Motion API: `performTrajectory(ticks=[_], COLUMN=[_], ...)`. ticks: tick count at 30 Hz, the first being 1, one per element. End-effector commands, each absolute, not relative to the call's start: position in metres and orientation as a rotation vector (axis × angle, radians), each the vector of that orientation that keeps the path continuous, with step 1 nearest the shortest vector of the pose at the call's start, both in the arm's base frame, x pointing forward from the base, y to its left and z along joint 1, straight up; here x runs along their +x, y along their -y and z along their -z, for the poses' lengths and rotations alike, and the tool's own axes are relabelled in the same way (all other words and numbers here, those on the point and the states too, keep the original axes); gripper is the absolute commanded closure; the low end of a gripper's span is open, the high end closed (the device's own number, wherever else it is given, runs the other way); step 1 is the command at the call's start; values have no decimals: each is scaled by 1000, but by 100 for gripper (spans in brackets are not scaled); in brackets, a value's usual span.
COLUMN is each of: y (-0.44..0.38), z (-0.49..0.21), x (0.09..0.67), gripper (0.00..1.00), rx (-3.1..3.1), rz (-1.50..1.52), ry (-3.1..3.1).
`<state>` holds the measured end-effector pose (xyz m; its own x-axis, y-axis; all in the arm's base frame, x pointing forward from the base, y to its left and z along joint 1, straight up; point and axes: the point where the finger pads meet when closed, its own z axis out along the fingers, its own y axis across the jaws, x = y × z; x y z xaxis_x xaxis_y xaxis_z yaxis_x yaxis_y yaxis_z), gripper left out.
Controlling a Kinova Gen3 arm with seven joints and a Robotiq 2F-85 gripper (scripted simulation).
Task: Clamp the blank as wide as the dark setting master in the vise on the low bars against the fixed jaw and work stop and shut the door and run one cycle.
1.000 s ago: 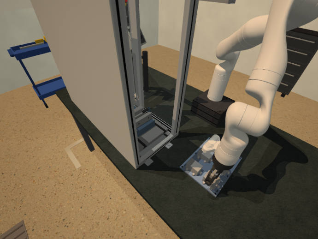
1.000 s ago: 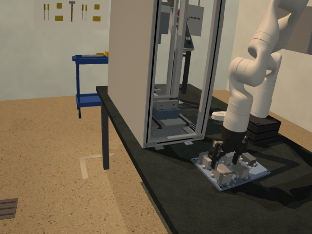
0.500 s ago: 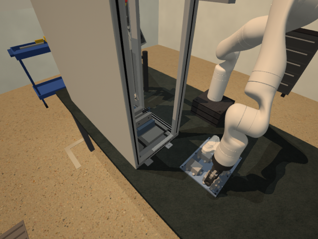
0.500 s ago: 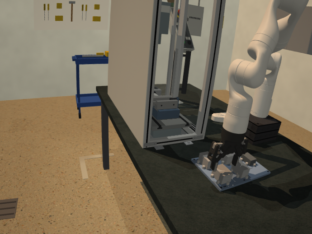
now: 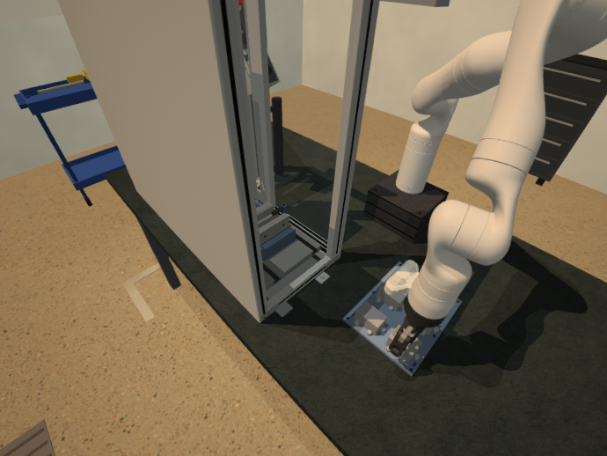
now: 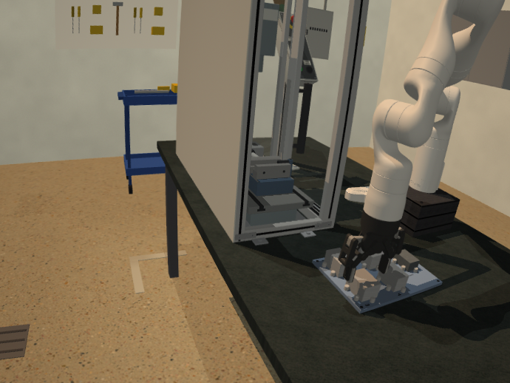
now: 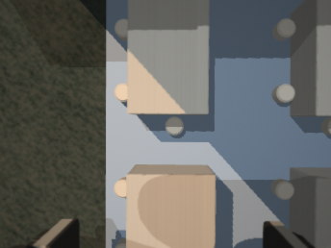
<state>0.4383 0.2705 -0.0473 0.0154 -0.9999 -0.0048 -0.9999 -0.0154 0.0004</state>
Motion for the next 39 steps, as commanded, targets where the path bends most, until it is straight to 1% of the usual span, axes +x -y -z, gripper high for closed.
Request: performTrajectory(ticks=[1,21,22,39], y=[-271,-271,-271,-271], z=[46,51,51,50], x=[439,439,439,439], gripper=[0,0,90,90], rx=[-2235,-2235,-2235,-2235], rz=[-5,-5,-5,-5], ry=[-2201,-2201,-2201,-2201])
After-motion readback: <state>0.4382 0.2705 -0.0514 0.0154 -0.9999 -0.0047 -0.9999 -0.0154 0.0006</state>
